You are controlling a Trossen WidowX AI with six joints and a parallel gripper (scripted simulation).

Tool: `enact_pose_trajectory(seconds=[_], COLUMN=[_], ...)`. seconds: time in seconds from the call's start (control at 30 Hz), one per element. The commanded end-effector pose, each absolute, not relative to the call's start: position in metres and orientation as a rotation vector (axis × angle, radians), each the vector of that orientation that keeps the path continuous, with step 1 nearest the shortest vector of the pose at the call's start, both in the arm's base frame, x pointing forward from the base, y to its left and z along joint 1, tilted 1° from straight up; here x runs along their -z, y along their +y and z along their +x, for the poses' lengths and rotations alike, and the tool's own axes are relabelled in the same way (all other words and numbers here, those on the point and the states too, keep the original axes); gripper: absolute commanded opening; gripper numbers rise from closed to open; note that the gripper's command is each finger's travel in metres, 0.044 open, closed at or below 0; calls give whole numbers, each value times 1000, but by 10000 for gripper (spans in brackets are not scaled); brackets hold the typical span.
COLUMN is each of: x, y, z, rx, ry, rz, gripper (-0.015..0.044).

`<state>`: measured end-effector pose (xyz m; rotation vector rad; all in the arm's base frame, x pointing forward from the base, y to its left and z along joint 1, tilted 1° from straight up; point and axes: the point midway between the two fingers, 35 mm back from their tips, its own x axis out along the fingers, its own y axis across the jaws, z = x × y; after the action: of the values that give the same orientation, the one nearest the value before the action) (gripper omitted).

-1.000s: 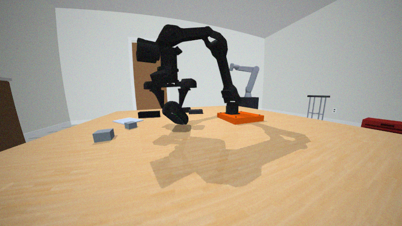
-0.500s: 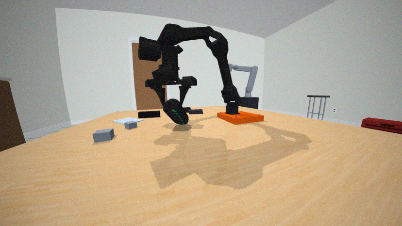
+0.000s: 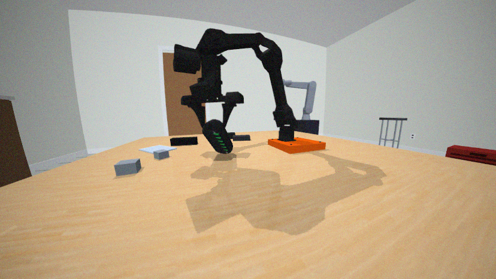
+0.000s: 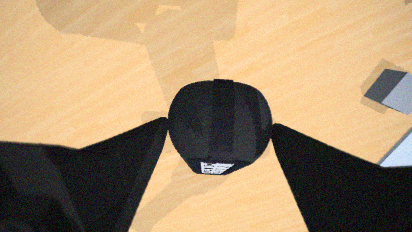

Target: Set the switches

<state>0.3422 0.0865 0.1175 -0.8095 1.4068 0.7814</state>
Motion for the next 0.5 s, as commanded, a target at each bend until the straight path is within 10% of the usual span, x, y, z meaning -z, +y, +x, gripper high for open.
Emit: enact_pose_trajectory(seconds=[0.0, 0.47], x=[-121, -126], y=[81, 72], z=[339, 333], rx=[-776, -776], ry=[1411, 1412], rz=[-815, -815], gripper=[336, 336])
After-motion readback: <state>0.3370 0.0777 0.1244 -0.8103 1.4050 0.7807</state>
